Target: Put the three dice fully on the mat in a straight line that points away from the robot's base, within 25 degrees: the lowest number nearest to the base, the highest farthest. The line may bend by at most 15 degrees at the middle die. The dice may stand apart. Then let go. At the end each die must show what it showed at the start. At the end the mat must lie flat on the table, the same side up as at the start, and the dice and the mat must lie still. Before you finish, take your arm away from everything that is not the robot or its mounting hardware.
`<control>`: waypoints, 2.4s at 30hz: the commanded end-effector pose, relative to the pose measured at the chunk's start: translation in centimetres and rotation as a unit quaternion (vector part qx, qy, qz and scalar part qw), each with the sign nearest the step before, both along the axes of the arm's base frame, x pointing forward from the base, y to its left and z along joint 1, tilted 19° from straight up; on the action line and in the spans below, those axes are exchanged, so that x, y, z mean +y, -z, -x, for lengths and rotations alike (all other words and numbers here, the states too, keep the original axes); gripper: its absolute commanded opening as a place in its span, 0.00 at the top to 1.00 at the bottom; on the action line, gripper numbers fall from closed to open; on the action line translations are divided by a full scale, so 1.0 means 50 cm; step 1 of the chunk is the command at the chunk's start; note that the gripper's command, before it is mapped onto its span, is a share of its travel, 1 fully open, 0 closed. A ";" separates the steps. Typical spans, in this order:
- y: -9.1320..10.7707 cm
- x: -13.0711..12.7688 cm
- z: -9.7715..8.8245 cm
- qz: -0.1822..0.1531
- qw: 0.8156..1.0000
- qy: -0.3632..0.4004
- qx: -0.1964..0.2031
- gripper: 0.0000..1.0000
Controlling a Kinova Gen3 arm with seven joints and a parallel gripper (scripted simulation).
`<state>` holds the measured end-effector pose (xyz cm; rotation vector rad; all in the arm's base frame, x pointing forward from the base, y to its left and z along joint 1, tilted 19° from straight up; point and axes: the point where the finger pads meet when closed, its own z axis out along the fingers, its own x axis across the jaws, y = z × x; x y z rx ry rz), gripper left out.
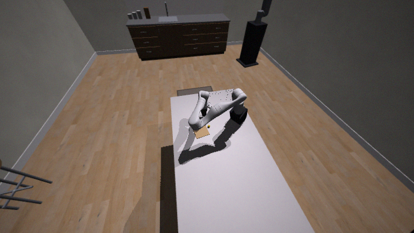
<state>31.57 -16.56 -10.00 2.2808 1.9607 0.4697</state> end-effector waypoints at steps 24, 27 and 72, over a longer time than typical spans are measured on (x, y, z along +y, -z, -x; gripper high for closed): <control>-0.001 -0.001 -0.001 0.000 1.000 0.000 -0.001 0.60; -0.001 -0.001 -0.001 0.000 1.000 0.000 -0.001 0.60; -0.077 -0.011 0.023 0.000 1.000 0.000 -0.001 0.60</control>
